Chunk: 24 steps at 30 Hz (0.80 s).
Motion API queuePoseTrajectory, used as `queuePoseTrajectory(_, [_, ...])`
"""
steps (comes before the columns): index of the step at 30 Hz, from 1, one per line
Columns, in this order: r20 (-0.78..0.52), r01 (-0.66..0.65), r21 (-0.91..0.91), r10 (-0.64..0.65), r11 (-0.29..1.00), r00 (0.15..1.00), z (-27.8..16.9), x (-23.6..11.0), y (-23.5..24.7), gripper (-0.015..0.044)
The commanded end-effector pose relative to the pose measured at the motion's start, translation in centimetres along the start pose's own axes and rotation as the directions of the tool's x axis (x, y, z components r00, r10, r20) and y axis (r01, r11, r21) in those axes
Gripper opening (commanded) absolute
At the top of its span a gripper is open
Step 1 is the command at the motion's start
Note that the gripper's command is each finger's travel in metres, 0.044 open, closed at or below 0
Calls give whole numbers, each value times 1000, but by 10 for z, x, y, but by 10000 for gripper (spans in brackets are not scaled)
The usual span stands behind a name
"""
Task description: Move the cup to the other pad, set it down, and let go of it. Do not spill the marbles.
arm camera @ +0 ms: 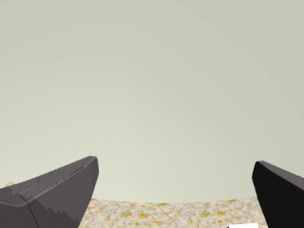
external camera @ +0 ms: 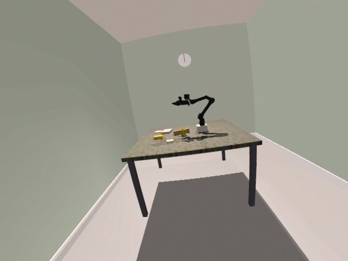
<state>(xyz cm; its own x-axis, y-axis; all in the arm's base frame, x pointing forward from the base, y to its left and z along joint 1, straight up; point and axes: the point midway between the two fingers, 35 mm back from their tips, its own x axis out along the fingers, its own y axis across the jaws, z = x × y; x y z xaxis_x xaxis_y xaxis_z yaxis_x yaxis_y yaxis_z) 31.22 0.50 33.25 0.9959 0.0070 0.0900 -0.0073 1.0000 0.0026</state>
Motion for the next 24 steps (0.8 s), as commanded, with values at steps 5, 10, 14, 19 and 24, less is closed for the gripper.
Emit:
queuePoseTrajectory(5, [-368,31,296,84,955,926,-81,17,30,269])
queuePoseTrajectory(10, [-738,320,445,140,837,661,-171,-2,63,167])
queuePoseTrajectory(14, [-924,600,330,121,728,362,-224,-39,82,167])
queuePoseTrajectory(19, [-999,826,-12,19,563,-27,-262,-97,91,167])
queuePoseTrajectory(24, [-997,840,-59,2,539,-71,-264,-105,89,167])
